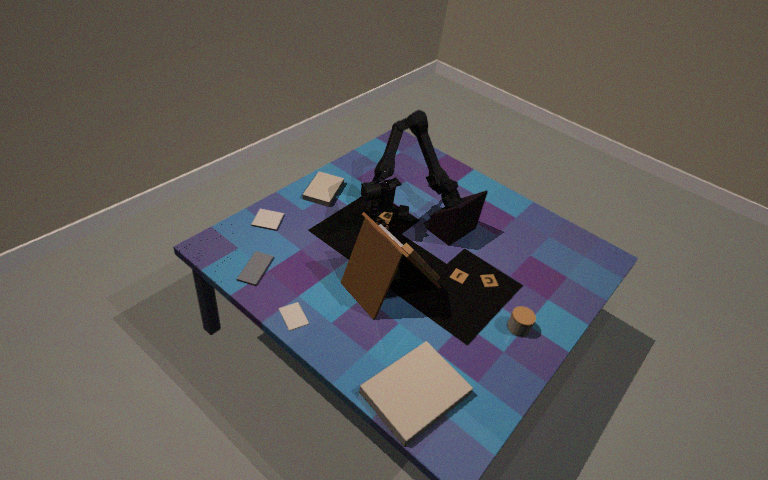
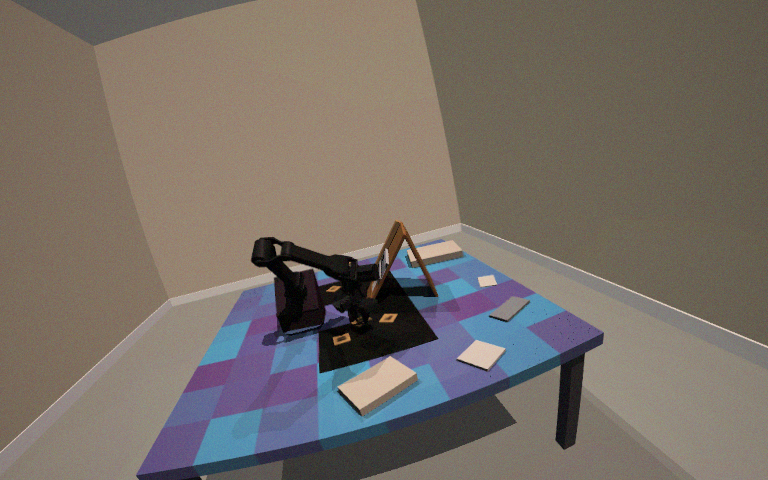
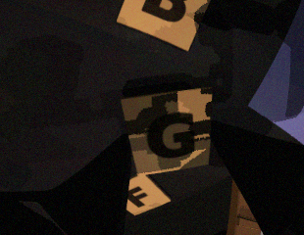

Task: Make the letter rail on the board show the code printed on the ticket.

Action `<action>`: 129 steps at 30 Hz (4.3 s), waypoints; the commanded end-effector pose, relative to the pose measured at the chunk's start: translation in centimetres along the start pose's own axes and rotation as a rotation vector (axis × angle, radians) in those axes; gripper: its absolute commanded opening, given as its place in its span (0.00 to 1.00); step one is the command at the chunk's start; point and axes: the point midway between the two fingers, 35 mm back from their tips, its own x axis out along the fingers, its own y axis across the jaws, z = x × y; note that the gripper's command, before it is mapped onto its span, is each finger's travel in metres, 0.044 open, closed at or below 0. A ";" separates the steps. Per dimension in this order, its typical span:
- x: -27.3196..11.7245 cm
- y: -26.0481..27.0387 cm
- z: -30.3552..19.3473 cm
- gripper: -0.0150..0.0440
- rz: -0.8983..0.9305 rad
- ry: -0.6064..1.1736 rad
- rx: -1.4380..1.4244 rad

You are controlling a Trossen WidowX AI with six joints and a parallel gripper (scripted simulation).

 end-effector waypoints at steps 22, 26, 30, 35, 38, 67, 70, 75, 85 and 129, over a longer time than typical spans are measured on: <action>-2.2 1.2 -3.5 0.25 0.234 0.140 -0.698; -2.6 1.5 -4.0 0.25 0.287 0.147 -0.814; -3.2 1.7 -4.5 0.25 0.342 0.148 -0.929; -3.8 1.9 -5.1 0.25 0.415 0.141 -1.072; -4.3 2.1 -5.5 0.25 0.460 0.132 -1.157; -9.3 3.4 -7.9 0.25 0.922 -0.181 -1.913; -9.9 3.5 -8.0 0.25 0.966 -0.239 -1.983; -10.9 3.7 -8.2 0.25 1.036 -0.349 -2.094; -11.6 3.8 -8.3 0.25 1.081 -0.435 -2.167; -11.4 2.5 -9.5 0.25 1.081 -0.434 -2.167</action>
